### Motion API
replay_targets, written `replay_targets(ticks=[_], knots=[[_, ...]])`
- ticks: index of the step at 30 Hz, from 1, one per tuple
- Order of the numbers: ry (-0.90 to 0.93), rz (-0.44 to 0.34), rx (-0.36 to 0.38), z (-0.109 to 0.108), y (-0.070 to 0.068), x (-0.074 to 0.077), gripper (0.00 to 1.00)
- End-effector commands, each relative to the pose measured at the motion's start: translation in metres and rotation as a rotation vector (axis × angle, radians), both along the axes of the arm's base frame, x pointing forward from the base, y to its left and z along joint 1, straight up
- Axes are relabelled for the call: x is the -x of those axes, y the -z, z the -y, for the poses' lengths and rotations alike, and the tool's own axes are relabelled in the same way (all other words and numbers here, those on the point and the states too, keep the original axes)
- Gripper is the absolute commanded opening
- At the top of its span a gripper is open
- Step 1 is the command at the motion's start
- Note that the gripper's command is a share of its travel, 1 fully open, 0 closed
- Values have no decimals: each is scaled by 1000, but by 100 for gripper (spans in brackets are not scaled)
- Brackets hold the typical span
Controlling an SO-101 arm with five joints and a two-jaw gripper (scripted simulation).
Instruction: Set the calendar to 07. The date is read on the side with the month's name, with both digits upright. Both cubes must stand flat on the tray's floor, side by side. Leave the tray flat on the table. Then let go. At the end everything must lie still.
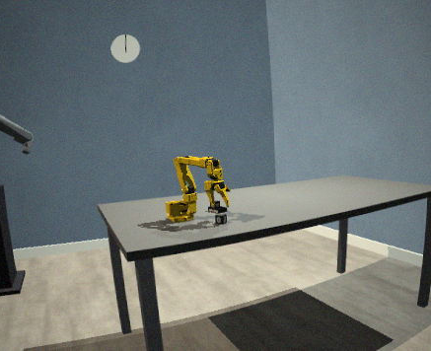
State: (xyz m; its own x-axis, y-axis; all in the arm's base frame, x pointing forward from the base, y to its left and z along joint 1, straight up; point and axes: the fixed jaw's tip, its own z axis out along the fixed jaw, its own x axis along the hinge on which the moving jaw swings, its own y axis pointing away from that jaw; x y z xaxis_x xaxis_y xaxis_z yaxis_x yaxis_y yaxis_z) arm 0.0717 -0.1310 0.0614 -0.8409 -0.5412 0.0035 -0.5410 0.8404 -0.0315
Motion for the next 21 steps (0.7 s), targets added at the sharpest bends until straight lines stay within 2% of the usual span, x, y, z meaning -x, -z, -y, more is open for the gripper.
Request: replay_targets(ticks=[1,3,4,21], knots=[[-2,9,13,3,-1,0,35],[-2,9,13,3,-1,0,35],[-2,-5,-12,2,2,0,35],[-2,-5,-12,2,2,0,35]])
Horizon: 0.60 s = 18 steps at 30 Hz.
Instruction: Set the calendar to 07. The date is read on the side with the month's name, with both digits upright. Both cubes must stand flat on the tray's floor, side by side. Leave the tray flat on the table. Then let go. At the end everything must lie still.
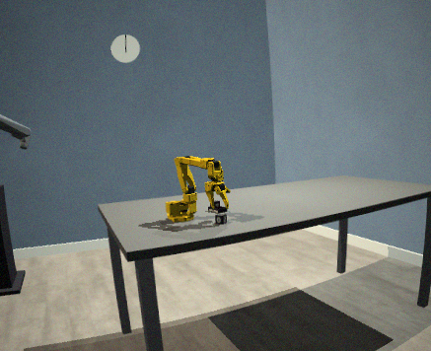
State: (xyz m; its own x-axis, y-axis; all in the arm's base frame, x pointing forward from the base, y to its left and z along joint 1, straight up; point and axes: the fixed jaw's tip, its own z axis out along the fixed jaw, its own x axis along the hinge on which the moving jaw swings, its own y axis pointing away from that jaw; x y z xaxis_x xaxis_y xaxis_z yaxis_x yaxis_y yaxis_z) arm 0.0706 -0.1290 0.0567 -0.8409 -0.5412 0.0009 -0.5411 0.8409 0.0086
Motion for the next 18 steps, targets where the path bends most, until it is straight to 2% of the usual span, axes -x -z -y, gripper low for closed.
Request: replay_targets(ticks=[1,18], knots=[[-2,14,23,4,-2,-1,35],[-2,14,23,5,9,-2,35]])
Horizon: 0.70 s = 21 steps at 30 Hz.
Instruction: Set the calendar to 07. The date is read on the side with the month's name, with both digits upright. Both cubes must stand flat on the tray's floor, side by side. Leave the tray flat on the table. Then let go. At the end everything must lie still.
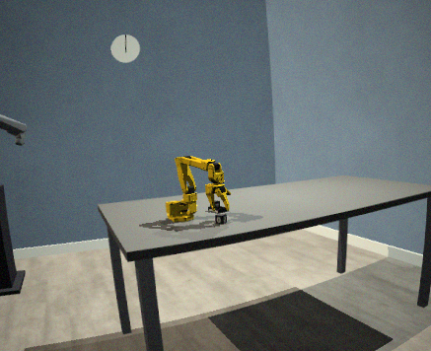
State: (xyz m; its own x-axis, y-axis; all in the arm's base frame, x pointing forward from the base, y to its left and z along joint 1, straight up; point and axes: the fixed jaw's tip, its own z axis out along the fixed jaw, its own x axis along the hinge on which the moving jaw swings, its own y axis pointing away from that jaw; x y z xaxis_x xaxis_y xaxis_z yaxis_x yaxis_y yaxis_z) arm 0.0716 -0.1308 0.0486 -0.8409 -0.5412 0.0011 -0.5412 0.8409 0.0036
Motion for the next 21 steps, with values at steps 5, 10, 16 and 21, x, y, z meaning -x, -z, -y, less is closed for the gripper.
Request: replay_targets(ticks=[5,10,16,21], knots=[[-2,12,19,4,9,-1,35],[-2,12,19,3,17,-1,35],[-2,12,19,3,23,-1,35],[-2,12,19,3,27,0,35]])
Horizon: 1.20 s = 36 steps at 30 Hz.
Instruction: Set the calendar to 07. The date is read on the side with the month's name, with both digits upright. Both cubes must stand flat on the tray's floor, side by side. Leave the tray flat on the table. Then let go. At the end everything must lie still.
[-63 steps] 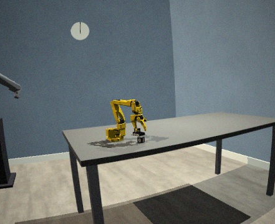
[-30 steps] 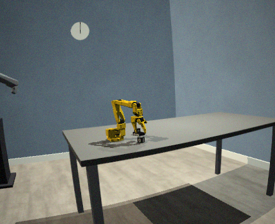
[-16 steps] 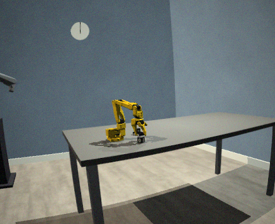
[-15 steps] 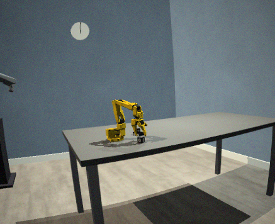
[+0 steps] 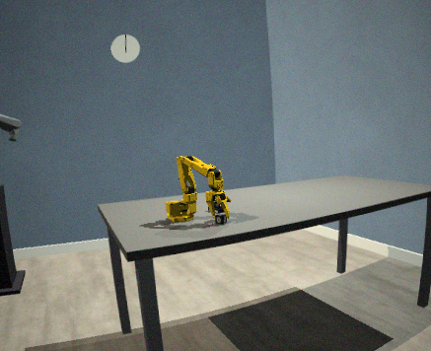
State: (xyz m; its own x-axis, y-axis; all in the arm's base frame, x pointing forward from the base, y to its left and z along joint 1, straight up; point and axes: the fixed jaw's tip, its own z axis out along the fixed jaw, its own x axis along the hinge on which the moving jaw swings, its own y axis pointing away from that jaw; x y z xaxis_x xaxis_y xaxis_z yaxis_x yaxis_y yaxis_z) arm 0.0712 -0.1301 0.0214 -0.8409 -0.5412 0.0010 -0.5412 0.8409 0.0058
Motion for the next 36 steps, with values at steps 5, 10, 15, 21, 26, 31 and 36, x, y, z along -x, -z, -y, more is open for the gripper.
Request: replay_targets(ticks=[5,10,15,21,26,31,36], knots=[[-2,13,21,3,2,-1,35],[-2,13,21,3,2,-1,35],[-2,13,21,3,2,-1,35],[-2,13,21,4,2,-1,34],[-2,13,21,5,2,-2,31],[-2,13,21,6,2,-2,29],[-2,13,21,8,2,-3,26]])
